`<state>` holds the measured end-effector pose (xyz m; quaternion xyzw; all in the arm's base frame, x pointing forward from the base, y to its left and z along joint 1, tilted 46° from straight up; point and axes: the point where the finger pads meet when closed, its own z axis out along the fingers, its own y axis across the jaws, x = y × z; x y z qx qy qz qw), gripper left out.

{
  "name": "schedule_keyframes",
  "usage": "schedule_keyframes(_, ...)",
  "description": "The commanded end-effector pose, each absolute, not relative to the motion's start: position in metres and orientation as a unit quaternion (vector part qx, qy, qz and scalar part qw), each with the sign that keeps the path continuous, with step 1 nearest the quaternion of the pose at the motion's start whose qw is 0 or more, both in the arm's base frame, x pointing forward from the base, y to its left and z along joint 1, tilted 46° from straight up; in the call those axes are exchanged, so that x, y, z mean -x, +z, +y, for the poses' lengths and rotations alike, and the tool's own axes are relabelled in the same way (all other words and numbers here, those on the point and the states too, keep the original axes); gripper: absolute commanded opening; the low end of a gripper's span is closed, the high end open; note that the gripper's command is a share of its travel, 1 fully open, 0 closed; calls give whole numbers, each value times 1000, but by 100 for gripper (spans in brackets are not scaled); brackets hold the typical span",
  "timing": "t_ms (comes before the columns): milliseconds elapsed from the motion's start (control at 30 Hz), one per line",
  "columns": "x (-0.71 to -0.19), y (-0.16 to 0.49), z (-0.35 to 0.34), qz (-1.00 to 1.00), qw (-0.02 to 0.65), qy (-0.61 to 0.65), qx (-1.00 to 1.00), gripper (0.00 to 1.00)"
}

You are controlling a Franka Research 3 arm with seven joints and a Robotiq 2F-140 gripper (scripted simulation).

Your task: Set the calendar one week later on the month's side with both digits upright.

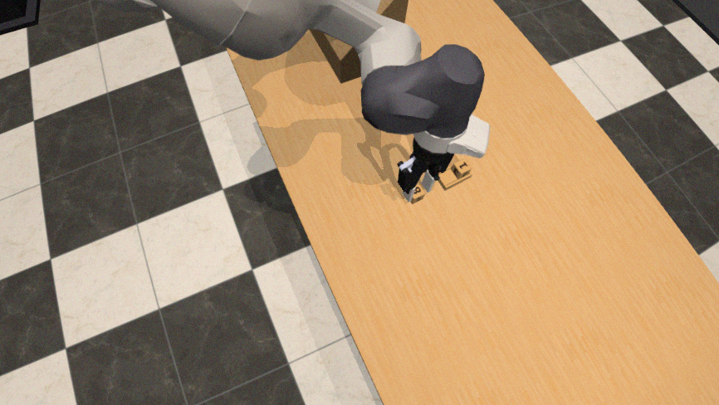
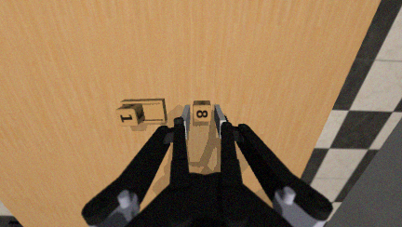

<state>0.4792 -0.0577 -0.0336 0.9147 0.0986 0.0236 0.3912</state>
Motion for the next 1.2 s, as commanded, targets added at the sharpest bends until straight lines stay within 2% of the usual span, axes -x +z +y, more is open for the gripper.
schedule_keyframes(0,-477,-22,-46,102,393,21,-914,29)
schedule_keyframes(633,-470,18,-4,102,393,21,-914,29)
schedule_keyframes(667,-470,18,-4,102,393,21,-914,100)
schedule_keyframes(1167,-470,18,-4,102,393,21,-914,100)
